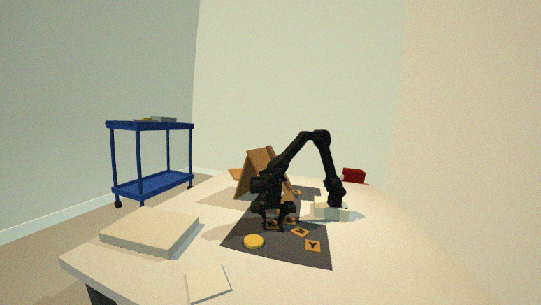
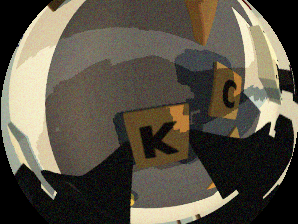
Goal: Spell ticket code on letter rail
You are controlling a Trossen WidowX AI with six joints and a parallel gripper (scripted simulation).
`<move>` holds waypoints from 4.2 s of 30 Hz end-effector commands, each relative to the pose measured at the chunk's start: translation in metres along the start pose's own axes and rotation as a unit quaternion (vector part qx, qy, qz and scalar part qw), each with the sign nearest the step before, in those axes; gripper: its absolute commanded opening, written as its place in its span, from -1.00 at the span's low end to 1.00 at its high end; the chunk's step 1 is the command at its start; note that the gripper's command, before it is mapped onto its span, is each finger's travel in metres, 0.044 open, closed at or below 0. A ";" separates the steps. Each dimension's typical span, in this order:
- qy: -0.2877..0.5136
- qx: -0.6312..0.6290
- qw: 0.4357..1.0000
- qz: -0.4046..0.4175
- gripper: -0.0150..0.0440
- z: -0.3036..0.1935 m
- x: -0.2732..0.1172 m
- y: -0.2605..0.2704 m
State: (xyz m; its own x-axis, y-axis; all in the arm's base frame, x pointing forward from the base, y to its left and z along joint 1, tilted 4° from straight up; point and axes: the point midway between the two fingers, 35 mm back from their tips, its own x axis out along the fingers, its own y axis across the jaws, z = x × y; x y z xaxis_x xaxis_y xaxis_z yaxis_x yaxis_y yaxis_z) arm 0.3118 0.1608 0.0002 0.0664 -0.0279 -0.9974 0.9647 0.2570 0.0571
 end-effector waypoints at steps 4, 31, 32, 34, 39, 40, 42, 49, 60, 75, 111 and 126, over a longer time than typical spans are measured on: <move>-0.001 0.000 1.000 0.002 -0.49 0.000 -0.005 0.000; -0.001 0.000 1.000 0.002 -0.49 -0.001 -0.015 -0.004; -0.001 0.000 1.000 0.002 -0.49 -0.001 -0.016 -0.004; -0.001 0.000 1.000 0.002 -0.49 -0.001 -0.016 -0.004; -0.001 0.000 1.000 0.002 -0.49 -0.001 -0.018 -0.005; -0.001 0.000 1.000 0.002 -0.49 -0.001 -0.019 -0.005; -0.001 0.000 1.000 0.002 -0.49 -0.001 -0.019 -0.005; -0.001 0.000 1.000 0.002 -0.49 -0.002 -0.022 -0.006; -0.001 0.000 1.000 0.002 -0.49 -0.001 -0.026 -0.006; -0.086 -0.161 0.977 0.109 -0.49 0.014 -0.046 0.022; -0.406 -0.413 0.787 0.214 -0.49 0.058 -0.147 0.060; -0.406 -0.413 0.787 0.214 -0.49 0.060 -0.148 0.059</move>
State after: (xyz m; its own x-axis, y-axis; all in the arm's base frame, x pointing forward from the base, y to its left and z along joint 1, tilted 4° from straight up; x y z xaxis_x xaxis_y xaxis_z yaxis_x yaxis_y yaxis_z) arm 0.3748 0.1237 0.1538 0.8044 -0.2892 -0.5190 0.3385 0.9410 0.0003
